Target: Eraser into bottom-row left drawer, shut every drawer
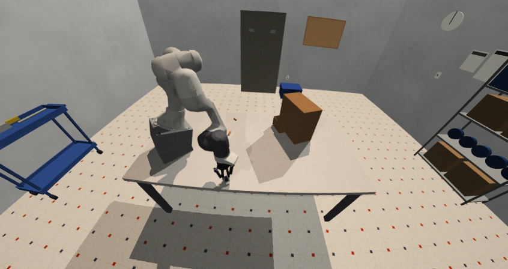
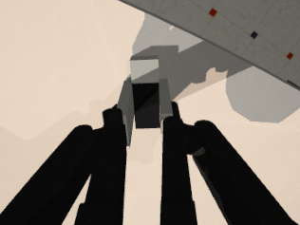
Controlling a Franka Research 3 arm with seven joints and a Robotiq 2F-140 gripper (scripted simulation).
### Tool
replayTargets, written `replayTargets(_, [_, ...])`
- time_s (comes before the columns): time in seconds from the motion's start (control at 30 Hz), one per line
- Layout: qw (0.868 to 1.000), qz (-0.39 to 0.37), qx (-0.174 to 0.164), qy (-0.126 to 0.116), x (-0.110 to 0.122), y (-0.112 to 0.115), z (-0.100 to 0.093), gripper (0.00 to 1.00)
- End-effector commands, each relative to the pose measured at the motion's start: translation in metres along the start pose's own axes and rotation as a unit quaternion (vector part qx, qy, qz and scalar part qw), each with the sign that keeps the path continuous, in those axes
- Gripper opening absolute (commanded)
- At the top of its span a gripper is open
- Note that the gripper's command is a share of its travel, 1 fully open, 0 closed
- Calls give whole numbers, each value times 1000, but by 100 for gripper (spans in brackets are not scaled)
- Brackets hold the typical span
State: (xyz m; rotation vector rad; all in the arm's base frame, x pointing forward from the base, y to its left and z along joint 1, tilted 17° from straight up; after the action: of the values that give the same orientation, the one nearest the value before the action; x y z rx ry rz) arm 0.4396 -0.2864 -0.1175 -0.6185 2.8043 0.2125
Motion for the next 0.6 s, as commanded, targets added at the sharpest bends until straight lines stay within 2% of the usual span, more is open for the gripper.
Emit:
replayTargets(0.0, [1000, 4, 1, -1, 0, -1, 1, 20])
replayTargets(0.2, [1000, 4, 1, -1, 0, -1, 0, 20])
replayTargets(0.27, [1000, 4, 1, -1, 0, -1, -5, 20])
replayTargets(0.33, [1000, 4, 1, -1, 0, -1, -20, 20])
replayTargets(0.53, [1000, 4, 1, -1, 0, 0, -83, 20])
replayTargets(0.57, [1000, 4, 1, -1, 0, 0, -83, 20])
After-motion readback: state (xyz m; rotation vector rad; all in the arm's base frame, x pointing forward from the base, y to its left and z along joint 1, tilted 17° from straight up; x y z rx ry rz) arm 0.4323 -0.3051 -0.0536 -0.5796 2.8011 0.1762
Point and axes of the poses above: the point where the finger pads meet when closed, its own z axis out along the fingers, its own x axis across the jaws, y = z × x, the point moved 4 cm from there along -z, back along the fingers, and after that the axes turned 1 degree about -z, right-handed, at the moved point
